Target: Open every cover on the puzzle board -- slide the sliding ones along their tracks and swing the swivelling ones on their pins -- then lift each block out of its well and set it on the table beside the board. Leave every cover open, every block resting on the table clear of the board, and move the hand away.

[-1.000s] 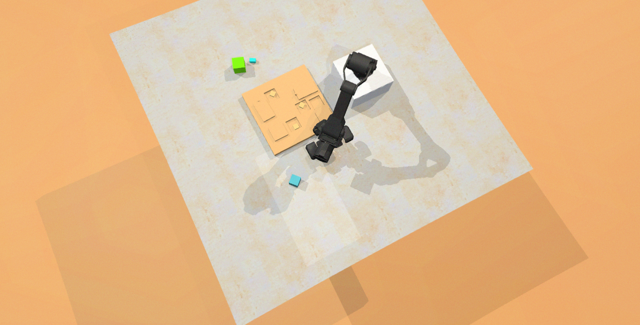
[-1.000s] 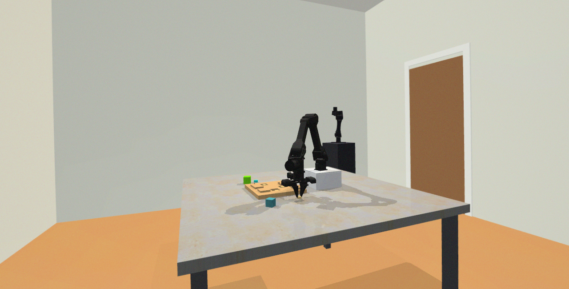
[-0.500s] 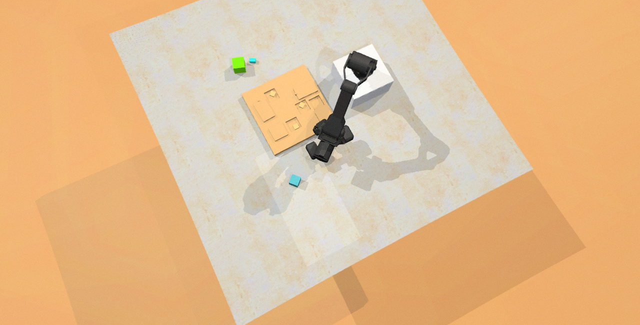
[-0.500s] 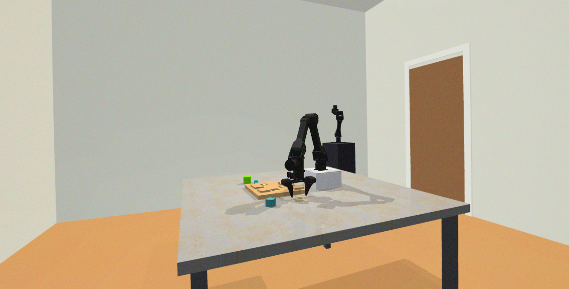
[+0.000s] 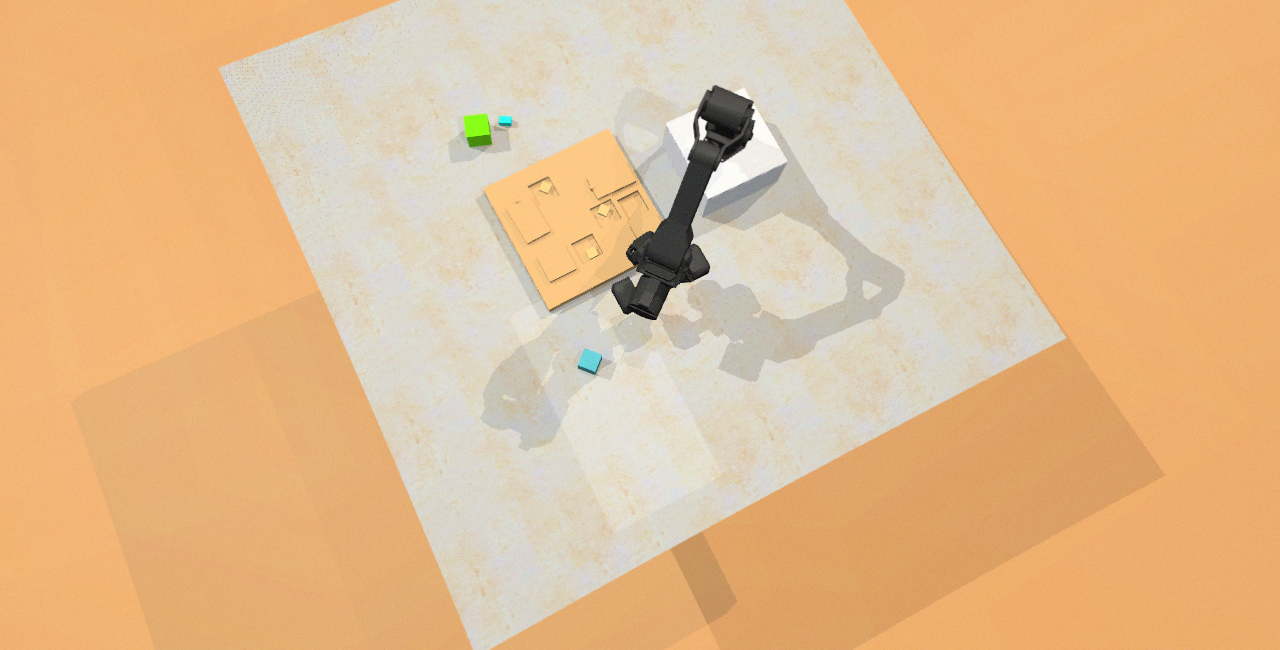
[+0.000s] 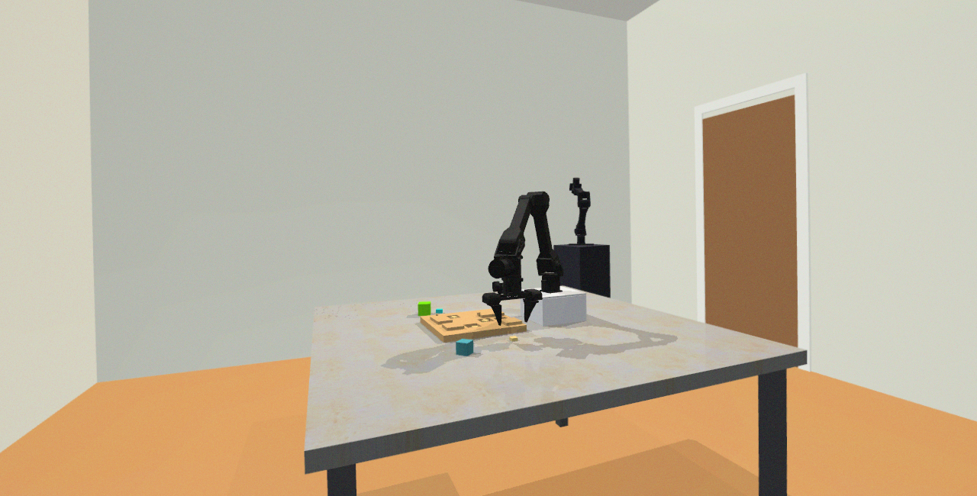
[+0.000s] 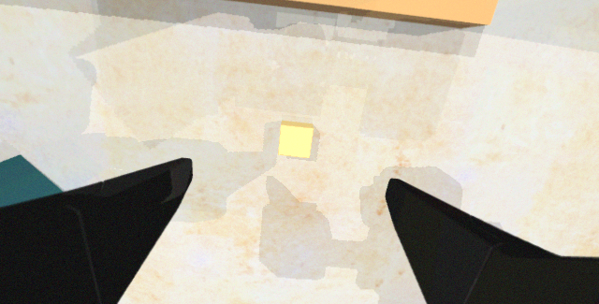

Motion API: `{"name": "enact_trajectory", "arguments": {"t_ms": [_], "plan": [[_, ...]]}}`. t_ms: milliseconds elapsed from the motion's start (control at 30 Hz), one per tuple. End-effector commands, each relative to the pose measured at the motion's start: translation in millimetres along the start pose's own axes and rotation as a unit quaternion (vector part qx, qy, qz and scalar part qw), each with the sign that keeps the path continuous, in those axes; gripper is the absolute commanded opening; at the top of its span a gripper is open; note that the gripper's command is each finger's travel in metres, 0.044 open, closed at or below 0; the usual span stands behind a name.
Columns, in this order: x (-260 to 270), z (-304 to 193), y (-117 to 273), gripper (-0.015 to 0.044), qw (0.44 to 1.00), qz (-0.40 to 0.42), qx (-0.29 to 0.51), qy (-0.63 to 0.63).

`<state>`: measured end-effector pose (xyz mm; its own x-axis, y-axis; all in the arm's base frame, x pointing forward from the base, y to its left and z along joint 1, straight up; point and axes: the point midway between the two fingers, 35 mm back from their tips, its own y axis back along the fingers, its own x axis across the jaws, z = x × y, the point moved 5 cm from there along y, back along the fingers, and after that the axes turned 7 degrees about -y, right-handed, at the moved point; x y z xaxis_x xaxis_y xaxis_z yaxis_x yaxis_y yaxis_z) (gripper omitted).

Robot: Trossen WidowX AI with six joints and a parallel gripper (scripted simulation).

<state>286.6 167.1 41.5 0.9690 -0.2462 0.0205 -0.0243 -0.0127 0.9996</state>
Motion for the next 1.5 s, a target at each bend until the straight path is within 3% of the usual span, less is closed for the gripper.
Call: {"name": "enact_trajectory", "arguments": {"t_ms": [0,200,500,767,1133,1467], "plan": [[-0.5,0.2,15.0,0.044,1.0,0.0,0.001,-0.001],[-1.7,1.3,29.3,0.044,1.0,0.0,0.001,-0.002],[17.2,41.4,30.1,0.0204,0.977,0.001,-0.001,0.213],[30.7,86.5,30.6,0.0,0.899,0.0,-0.003,0.438],[37.6,150.8,30.7,0.0,0.702,-0.003,-0.005,0.712],[35.3,189.0,30.4,0.0,0.555,-0.005,-0.006,0.832]]}}
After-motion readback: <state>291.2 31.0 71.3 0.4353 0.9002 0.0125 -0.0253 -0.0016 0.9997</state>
